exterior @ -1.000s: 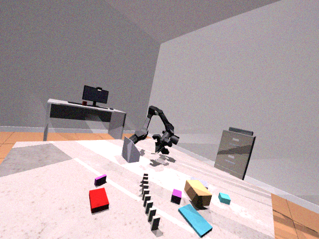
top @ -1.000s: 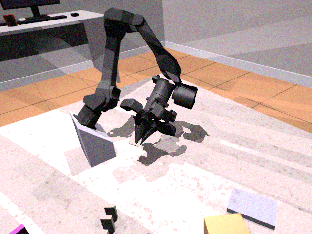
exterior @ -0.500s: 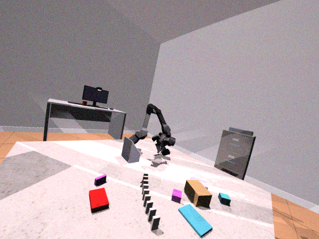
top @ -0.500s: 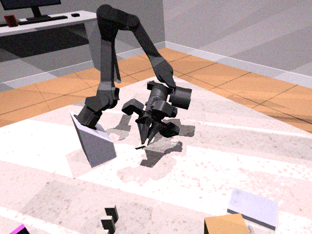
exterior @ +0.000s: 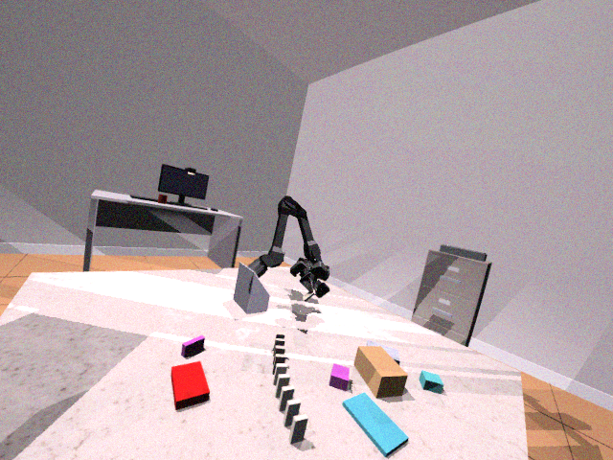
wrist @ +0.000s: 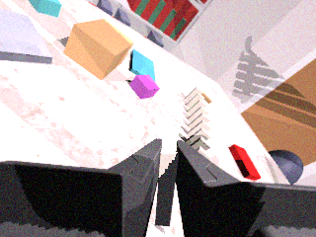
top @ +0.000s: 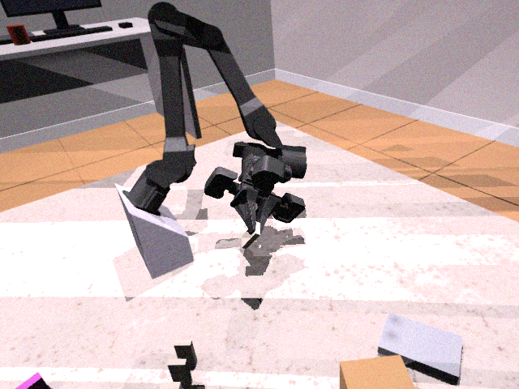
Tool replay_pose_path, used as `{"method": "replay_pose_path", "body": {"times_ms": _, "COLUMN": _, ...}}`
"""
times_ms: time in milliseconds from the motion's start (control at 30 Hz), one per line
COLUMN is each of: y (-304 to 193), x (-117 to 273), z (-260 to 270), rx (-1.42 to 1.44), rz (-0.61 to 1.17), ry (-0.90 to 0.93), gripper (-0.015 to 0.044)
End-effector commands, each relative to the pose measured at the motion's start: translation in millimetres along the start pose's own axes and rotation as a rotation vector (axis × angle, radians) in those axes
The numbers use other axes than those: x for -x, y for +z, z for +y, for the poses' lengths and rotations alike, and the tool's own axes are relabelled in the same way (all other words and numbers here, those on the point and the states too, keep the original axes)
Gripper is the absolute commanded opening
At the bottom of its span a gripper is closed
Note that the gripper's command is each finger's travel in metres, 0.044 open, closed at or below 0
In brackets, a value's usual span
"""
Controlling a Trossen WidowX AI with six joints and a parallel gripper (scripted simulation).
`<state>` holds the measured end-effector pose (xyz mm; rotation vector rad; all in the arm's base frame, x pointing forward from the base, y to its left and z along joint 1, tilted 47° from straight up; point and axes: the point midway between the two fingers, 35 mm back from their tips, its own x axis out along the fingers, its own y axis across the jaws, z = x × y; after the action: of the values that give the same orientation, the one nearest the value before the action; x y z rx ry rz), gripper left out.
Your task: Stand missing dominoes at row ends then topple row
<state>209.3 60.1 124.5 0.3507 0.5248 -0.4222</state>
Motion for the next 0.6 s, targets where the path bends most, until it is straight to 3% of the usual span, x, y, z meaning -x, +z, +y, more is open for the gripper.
{"method": "replay_pose_path", "body": {"times_ms": 0, "y": 1, "x": 4, "z": 1, "rx": -0.056, "rz": -0.063, "ry": 0.035, "gripper": 0.0026}}
{"method": "replay_pose_path", "body": {"times_ms": 567, "y": 5, "x": 27, "z": 10, "rx": -0.292, "rz": -0.254, "ry": 0.213, "gripper": 0.0026}}
